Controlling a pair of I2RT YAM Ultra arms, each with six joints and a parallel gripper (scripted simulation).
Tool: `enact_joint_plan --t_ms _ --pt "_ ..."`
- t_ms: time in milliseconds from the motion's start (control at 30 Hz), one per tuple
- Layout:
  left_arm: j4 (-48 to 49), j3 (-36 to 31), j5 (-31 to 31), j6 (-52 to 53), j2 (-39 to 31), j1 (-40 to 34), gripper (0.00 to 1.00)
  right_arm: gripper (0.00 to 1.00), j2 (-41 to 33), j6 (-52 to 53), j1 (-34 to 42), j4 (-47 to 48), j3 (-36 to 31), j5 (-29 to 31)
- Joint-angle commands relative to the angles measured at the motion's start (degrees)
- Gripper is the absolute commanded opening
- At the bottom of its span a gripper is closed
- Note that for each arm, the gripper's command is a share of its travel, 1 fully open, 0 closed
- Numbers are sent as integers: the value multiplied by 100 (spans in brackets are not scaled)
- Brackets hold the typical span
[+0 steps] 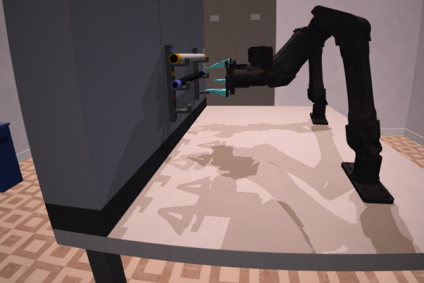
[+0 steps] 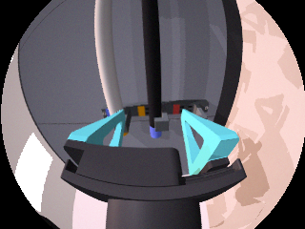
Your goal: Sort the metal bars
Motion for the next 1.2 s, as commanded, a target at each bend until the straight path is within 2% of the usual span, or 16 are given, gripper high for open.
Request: enact_joint_plan --t_ms 0,233,1167 --pt "351 -61 39 -63 59 78 72 71 76 20 28 314 -87 23" --pt "527 -144 47 -63 152 85 70 68 187 20 35 500 -163 29" --pt "405 474 382 -48 626 418 70 68 799 15 -107 372 588 -111"
